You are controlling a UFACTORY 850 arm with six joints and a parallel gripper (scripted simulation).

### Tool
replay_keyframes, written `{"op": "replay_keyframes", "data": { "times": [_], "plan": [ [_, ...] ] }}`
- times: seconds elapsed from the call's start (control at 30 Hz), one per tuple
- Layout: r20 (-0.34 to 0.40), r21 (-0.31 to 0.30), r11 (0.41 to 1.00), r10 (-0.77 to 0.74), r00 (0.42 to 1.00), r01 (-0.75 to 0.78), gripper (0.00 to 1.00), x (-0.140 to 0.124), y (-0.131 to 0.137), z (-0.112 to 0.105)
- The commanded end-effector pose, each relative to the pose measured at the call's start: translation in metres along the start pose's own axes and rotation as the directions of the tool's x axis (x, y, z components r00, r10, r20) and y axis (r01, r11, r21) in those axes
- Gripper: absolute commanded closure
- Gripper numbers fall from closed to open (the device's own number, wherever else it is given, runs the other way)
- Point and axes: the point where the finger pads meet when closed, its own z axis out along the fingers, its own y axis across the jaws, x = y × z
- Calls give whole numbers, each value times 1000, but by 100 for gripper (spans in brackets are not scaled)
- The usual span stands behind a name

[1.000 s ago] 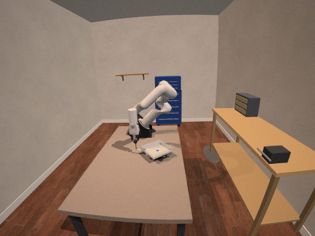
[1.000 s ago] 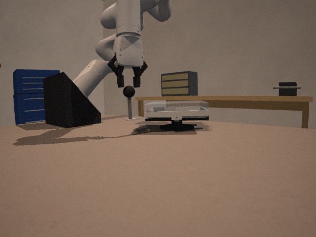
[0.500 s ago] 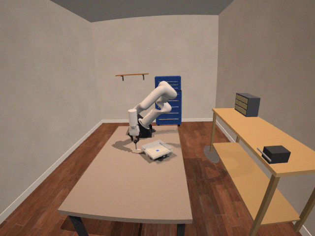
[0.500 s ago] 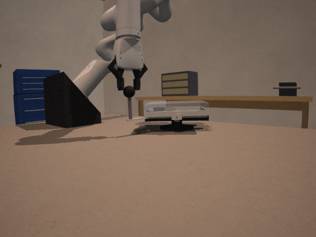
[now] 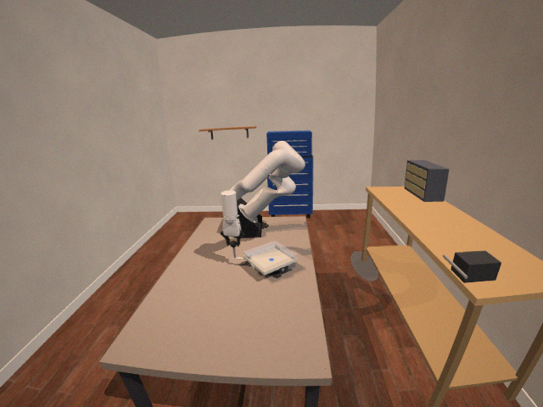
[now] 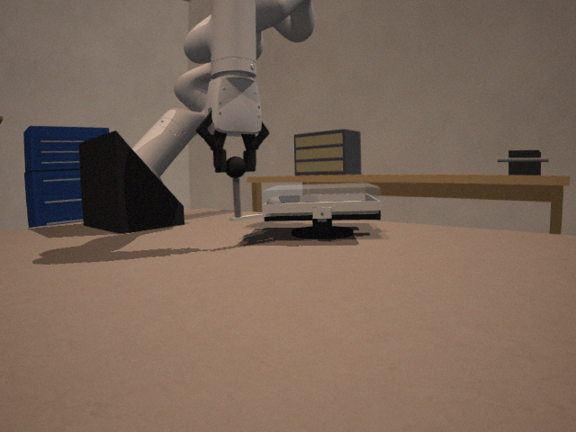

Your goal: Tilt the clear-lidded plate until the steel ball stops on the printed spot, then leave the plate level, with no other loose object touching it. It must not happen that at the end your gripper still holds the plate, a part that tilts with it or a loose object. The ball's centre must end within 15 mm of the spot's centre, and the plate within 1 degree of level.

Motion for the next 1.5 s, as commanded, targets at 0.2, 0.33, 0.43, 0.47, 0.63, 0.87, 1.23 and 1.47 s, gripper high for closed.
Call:
{"op": "replay_keyframes", "data": {
  "times": [0.2, 0.33, 0.43, 0.47, 0.63, 0.87, 1.23, 1.47],
  "plan": [
    [-1, 0, 1000, -1, 1000, 1, 39, 1, 0, 6],
    [-2, 0, 1000, -1, 1000, 1, 39, 1, 0, 8],
    [-2, 0, 1000, -1, 1000, 1, 39, 1, 0, 10],
    [-1, 0, 1000, -1, 1000, 1, 39, 1, 0, 10],
    [-1, 0, 1000, -1, 1000, 1, 39, 1, 0, 10],
    [-1, 0, 1000, -1, 1000, 1, 39, 1, 0, 10],
    [-1, 0, 1000, -1, 1000, 1, 100, 1, 0, 10],
    [-1, 0, 1000, -1, 1000, 1, 100, 1, 0, 10]
  ]
}}
